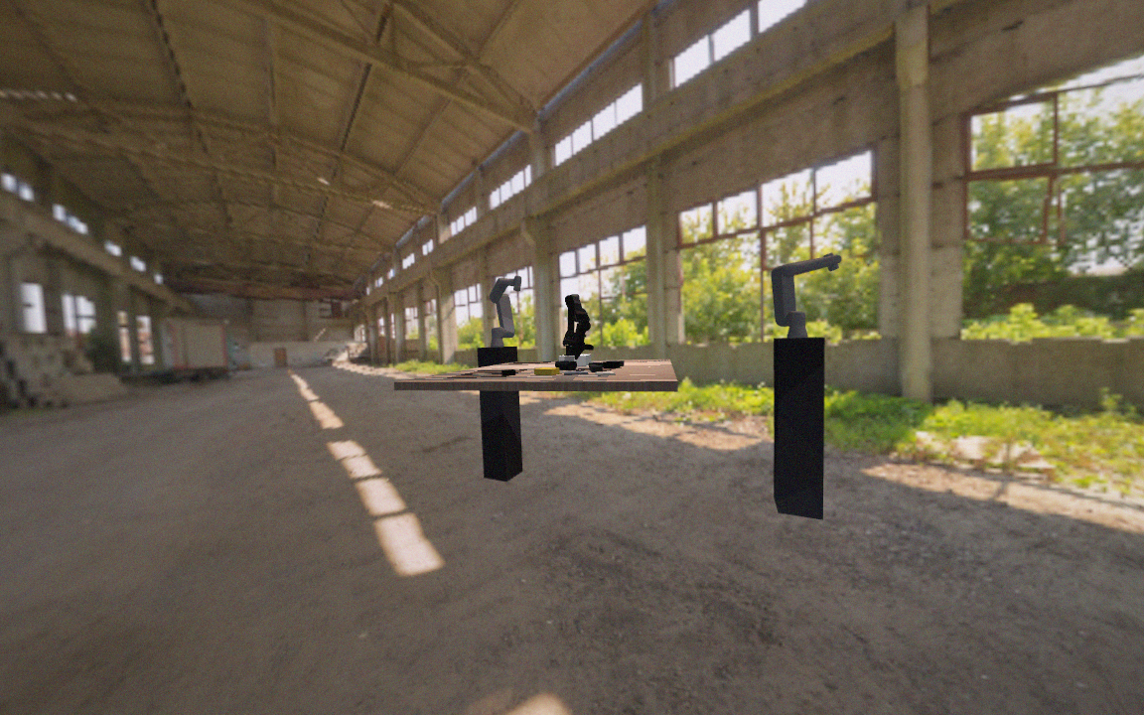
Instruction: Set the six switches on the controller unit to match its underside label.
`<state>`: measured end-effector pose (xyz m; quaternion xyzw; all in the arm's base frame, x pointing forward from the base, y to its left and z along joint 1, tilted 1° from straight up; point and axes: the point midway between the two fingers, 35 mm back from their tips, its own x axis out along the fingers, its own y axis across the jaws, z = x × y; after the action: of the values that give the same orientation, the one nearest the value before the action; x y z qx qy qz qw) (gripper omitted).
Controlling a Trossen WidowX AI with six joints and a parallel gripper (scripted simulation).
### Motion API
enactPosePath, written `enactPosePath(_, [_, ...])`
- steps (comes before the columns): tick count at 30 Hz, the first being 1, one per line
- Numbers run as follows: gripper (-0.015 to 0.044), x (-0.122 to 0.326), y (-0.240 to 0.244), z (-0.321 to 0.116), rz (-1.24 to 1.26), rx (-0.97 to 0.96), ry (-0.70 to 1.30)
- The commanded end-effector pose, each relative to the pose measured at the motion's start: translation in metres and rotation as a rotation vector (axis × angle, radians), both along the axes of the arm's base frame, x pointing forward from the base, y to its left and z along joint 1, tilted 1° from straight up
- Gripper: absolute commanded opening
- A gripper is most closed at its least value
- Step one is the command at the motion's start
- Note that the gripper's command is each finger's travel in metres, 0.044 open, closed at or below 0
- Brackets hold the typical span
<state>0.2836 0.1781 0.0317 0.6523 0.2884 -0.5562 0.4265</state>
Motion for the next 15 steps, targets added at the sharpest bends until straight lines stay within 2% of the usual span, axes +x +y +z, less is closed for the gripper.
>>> enactPosePath(1, [0.0000, 0.013, -0.018, -0.003, -0.009, 0.020, 0.073])
enactPosePath(15, [0.0000, 0.040, -0.090, -0.004, -0.034, 0.146, 0.322])
